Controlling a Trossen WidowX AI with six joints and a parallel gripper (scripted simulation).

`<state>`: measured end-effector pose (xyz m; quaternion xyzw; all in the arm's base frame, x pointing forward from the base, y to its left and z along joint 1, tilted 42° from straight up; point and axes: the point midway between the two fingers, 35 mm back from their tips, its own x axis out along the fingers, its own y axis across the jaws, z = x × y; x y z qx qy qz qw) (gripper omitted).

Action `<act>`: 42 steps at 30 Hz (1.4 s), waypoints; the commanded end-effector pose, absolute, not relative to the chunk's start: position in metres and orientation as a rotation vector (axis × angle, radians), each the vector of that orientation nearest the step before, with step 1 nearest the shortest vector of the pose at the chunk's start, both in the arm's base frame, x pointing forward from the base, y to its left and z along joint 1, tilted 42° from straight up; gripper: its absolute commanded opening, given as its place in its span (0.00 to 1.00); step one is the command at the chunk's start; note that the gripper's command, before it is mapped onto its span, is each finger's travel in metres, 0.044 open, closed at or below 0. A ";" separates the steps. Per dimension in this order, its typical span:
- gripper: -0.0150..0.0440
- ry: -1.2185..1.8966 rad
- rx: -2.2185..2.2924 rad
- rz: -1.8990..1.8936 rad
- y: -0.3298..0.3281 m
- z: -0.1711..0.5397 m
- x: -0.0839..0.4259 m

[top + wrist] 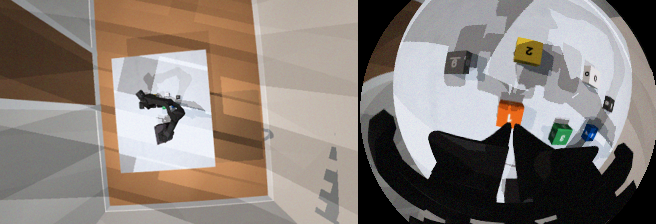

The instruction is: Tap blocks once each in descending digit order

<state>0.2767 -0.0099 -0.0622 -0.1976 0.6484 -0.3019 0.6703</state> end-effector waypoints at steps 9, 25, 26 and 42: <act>0.29 1.456 -0.458 -0.676 -0.023 -0.076 0.277; 0.29 1.456 -0.452 -0.676 -0.024 -0.078 0.277; 0.29 1.456 -0.455 -0.676 -0.018 -0.071 0.277; 0.29 1.457 -0.455 -0.674 0.042 -0.004 0.278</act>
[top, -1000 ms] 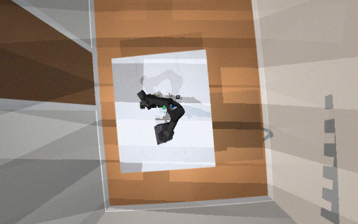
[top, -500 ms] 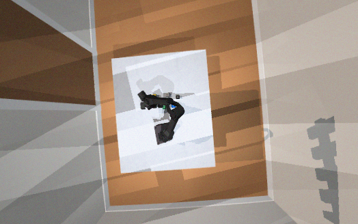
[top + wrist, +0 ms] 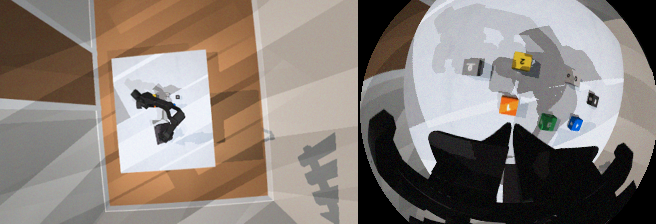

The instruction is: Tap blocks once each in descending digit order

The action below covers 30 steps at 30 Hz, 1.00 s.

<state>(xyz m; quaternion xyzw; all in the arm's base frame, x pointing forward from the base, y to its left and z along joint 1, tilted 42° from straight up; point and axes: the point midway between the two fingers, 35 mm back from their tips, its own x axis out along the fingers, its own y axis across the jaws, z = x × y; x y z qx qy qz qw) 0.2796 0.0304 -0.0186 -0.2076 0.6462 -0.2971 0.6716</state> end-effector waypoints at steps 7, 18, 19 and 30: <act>0.29 1.459 -0.449 -0.664 0.016 0.022 0.305; 0.29 1.453 -0.459 -0.679 -0.063 0.090 0.344; 0.29 1.453 -0.459 -0.679 -0.063 0.090 0.344; 0.29 1.452 -0.461 -0.681 -0.118 0.030 0.342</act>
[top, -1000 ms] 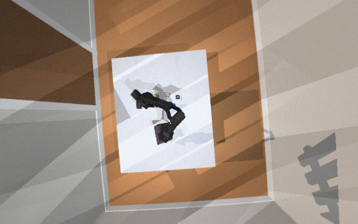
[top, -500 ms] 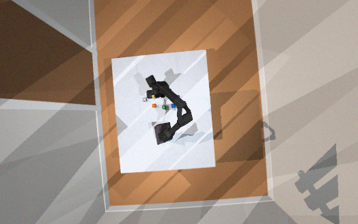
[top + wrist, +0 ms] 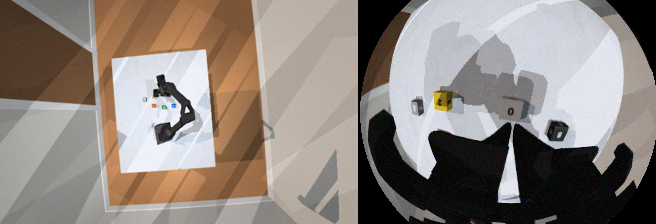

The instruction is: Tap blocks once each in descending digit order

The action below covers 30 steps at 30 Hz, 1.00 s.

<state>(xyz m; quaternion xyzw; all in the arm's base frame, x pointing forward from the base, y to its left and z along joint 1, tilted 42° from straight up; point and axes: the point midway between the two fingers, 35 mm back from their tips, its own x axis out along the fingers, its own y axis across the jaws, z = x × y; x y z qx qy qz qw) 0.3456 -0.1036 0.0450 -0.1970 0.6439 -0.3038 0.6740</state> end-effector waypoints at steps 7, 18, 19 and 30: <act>0.29 1.452 -0.461 -0.681 -0.121 0.026 0.343; 0.29 1.452 -0.462 -0.682 -0.133 0.013 0.342; 0.29 1.452 -0.462 -0.682 -0.134 0.012 0.342; 0.29 1.451 -0.458 -0.682 -0.127 0.020 0.343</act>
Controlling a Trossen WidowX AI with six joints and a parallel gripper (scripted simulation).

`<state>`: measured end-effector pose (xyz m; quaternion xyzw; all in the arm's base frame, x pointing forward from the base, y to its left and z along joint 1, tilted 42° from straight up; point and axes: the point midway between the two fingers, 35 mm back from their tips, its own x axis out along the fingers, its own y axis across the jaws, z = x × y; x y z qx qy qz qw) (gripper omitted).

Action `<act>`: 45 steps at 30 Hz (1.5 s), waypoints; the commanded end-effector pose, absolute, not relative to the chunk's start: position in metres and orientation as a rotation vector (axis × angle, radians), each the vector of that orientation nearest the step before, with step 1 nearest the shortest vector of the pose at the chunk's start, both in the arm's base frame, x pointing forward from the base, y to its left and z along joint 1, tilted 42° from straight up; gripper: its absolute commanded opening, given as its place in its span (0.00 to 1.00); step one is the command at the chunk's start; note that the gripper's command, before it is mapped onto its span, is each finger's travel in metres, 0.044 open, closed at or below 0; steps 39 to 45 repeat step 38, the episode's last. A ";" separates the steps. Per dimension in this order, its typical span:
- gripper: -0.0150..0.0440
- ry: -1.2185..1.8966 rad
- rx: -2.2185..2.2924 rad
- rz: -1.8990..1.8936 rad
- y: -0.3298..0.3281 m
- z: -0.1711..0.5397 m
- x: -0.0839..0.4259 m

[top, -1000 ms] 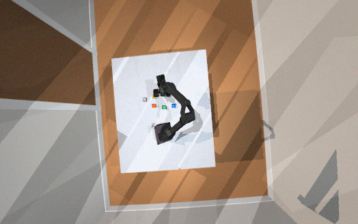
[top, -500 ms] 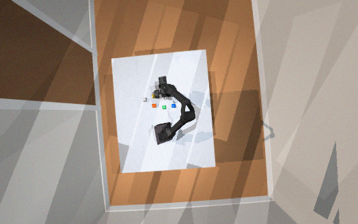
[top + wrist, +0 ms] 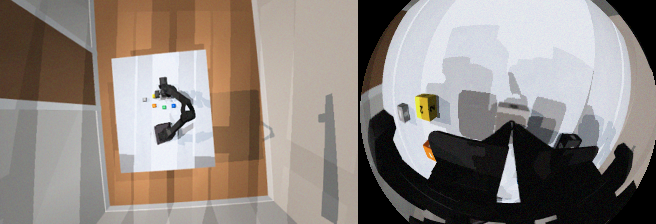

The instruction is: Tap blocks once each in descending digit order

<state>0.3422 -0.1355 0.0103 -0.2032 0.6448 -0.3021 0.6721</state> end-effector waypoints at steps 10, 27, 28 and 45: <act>0.42 1.449 -0.460 -0.664 -0.104 0.023 0.346; 0.93 1.468 -0.436 -0.629 0.115 -0.077 0.294; 0.93 1.466 -0.440 -0.640 0.124 -0.081 0.287; 0.93 1.458 -0.449 -0.668 0.143 -0.090 0.269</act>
